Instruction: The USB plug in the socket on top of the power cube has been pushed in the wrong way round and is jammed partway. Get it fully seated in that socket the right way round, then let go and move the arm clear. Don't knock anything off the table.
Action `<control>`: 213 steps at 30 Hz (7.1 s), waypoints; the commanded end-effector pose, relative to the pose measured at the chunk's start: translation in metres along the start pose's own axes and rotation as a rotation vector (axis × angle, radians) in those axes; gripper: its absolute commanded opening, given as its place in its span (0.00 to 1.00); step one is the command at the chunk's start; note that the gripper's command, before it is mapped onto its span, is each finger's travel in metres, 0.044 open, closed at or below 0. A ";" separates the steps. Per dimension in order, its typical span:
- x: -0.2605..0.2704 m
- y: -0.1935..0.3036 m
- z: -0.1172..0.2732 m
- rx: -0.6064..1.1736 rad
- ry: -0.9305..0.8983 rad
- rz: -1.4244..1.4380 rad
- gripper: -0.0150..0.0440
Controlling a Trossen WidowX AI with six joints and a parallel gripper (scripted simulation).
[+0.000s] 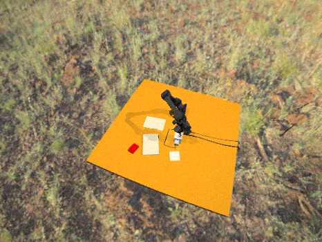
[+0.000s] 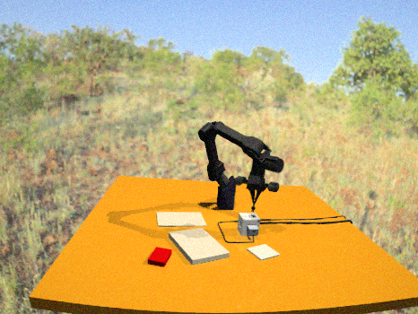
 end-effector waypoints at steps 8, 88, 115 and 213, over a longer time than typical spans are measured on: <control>0.000 0.000 0.000 0.001 0.000 -0.268 0.25; 0.001 0.001 -0.004 0.017 -0.016 -1.029 0.25; 0.002 0.001 -0.008 0.030 -0.028 -1.024 0.25; 0.004 0.002 -0.019 0.054 -0.050 -1.013 0.25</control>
Point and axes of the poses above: the point midway between the two fingers, 35 mm back from their tips, its own z axis back along the fingers, its own x axis across the jaws, y = z × x, the point moved 2 cm from there along z, back along the fingers, and after that the axes turned 15 degrees about z, right-handed, at the moved point
